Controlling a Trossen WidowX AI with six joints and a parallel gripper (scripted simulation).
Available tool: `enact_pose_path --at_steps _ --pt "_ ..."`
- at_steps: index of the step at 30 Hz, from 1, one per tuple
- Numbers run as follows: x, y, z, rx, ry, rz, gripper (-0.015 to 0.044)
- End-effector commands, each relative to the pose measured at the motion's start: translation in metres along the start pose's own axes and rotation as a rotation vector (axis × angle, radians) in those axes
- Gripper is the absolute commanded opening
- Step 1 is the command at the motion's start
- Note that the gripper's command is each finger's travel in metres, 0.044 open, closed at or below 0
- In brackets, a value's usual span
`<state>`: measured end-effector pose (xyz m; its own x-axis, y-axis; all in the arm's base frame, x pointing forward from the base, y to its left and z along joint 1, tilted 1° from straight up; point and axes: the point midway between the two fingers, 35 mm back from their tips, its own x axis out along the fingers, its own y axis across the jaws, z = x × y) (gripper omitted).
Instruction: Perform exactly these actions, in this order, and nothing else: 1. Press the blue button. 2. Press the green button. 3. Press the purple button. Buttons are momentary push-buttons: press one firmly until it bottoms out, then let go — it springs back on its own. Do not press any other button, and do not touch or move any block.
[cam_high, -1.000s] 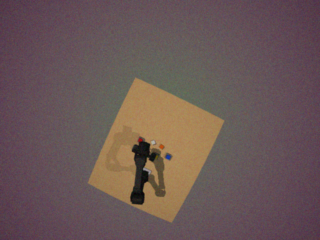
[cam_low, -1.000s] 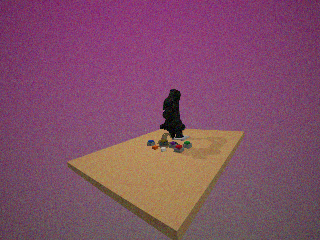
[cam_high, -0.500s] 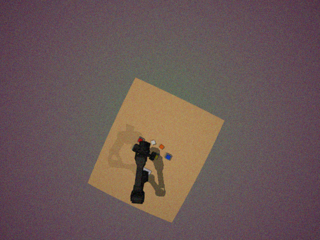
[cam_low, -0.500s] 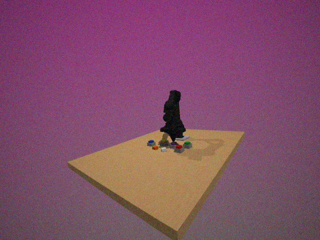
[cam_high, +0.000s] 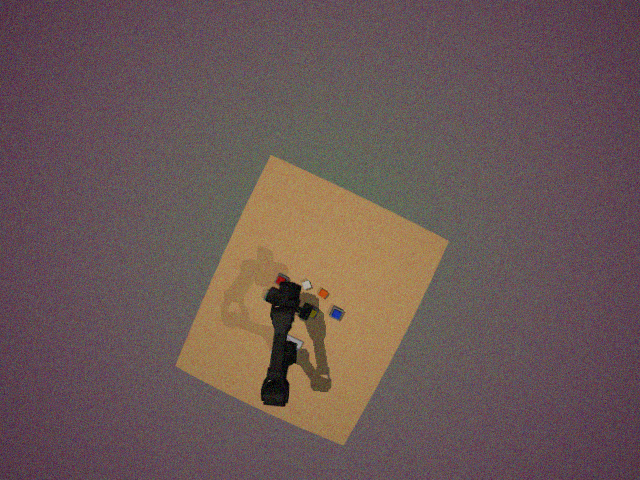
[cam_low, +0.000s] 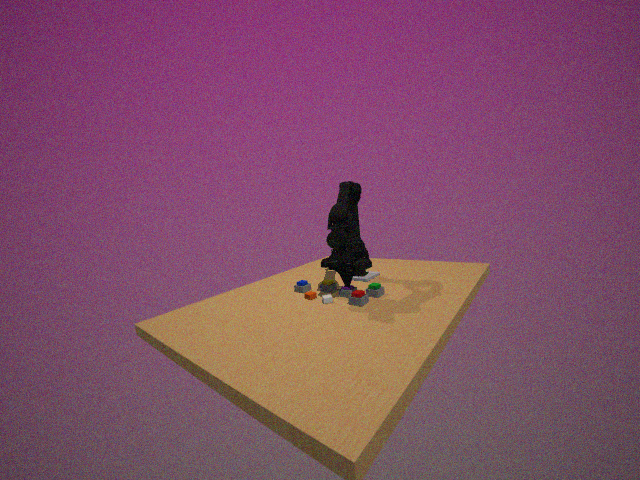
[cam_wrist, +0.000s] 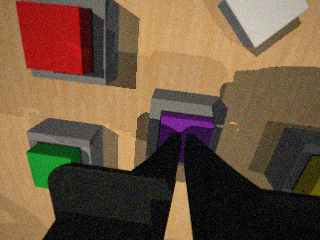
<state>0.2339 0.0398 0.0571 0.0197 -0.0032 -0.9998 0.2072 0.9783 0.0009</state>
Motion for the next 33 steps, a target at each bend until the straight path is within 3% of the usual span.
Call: enact_pose_path --at_steps 1,12,16,20,33 --pt "0.002 -0.001 -0.002 -0.006 0.008 -0.005 0.0020" --pt "0.002 -0.001 -0.002 -0.006 0.008 -0.005 0.0020" --pt "-0.029 -0.001 -0.001 -0.005 0.008 -0.005 0.0020" --pt "-0.032 -0.001 -0.001 -0.006 0.008 -0.005 0.0020" --pt "-0.094 0.115 0.023 -0.007 0.006 0.007 0.0361"
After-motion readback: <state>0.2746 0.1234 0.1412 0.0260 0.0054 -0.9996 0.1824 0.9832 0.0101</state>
